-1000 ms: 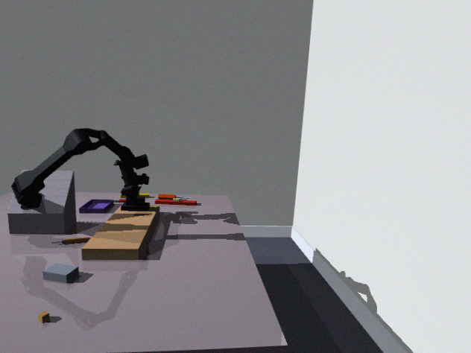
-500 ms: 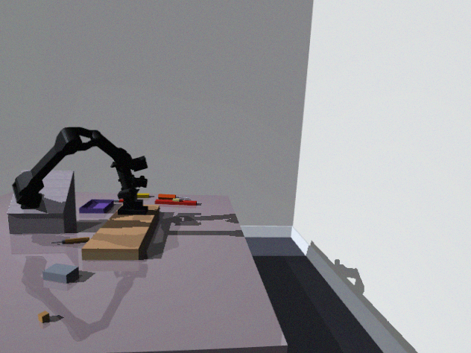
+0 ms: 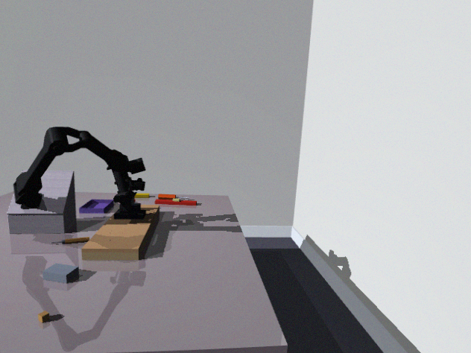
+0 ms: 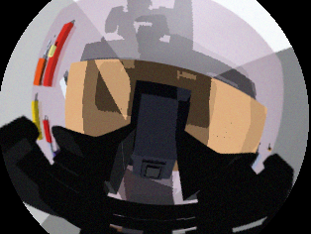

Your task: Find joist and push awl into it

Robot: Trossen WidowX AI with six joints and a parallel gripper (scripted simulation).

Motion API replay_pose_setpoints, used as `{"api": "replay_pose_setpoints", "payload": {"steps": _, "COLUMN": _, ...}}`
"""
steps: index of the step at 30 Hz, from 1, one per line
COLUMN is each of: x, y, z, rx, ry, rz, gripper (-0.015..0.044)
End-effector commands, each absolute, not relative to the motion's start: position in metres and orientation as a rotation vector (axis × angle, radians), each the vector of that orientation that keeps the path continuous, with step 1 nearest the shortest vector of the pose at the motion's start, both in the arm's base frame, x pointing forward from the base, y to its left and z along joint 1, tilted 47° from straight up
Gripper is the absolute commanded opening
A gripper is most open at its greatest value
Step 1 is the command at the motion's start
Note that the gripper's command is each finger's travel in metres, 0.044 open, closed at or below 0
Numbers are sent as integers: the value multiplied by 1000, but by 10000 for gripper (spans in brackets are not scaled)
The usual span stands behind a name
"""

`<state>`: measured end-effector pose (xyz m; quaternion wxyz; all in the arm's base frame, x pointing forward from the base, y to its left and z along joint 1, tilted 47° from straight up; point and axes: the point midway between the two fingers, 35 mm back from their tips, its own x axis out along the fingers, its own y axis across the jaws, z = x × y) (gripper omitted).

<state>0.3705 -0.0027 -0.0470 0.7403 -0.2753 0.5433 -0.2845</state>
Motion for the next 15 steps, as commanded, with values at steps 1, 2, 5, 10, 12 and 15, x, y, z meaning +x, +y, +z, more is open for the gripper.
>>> {"api": "replay_pose_setpoints", "payload": {"steps": 1, "x": 367, "y": -17, "z": -33, "rx": -606, "ry": 1190, "rz": -630, "gripper": 0}}
{"api": "replay_pose_setpoints", "payload": {"steps": 2, "x": 367, "y": -20, "z": -30, "rx": -606, "ry": 1190, "rz": -630, "gripper": 0}}
{"api": "replay_pose_setpoints", "payload": {"steps": 5, "x": 365, "y": -28, "z": -21, "rx": -607, "ry": 1190, "rz": -630, "gripper": 0}}
{"api": "replay_pose_setpoints", "payload": {"steps": 10, "x": 363, "y": -42, "z": -7, "rx": -608, "ry": 1190, "rz": -631, "gripper": 0}}
{"api": "replay_pose_setpoints", "payload": {"steps": 12, "x": 362, "y": -47, "z": -1, "rx": -608, "ry": 1190, "rz": -631, "gripper": 0}}
{"api": "replay_pose_setpoints", "payload": {"steps": 15, "x": 360, "y": -55, "z": 7, "rx": -609, "ry": 1190, "rz": -631, "gripper": 0}}
